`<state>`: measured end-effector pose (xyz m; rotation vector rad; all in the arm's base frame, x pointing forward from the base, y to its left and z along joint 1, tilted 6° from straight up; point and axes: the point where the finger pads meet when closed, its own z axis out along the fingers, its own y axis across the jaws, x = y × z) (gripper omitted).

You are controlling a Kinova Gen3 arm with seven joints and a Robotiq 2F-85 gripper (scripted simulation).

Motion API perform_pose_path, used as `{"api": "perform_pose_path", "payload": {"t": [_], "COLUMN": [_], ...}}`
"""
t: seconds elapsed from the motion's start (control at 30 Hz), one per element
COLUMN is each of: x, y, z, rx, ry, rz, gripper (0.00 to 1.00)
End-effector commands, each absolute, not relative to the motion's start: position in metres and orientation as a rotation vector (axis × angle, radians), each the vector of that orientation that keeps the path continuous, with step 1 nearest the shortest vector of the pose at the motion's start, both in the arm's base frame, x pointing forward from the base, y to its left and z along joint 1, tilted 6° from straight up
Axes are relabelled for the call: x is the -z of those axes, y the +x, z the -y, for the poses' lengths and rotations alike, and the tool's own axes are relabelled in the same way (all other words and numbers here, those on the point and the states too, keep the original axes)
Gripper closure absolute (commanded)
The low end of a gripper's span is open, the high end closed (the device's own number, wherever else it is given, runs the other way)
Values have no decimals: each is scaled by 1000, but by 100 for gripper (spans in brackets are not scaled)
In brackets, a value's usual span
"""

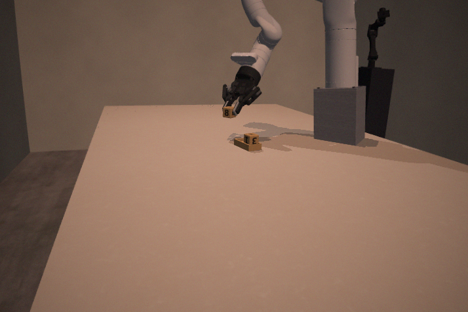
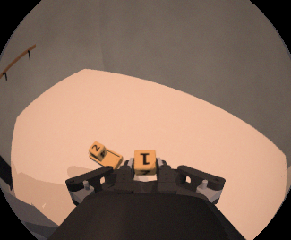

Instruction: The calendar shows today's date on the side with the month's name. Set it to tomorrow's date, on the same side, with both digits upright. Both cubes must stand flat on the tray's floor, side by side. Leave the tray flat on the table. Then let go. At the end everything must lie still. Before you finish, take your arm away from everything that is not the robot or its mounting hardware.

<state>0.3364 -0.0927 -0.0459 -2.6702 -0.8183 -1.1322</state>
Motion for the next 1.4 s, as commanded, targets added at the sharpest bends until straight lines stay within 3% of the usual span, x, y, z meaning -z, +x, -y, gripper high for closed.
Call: {"api": "perform_pose_path", "payload": {"t": [0.0,1.37], "x": [46,96], "y": [338,341], "z": [94,99], "rx": [1147,1147], "ry": [-2668,-2668], "rz": [833,833], "gripper": [74,74]}}
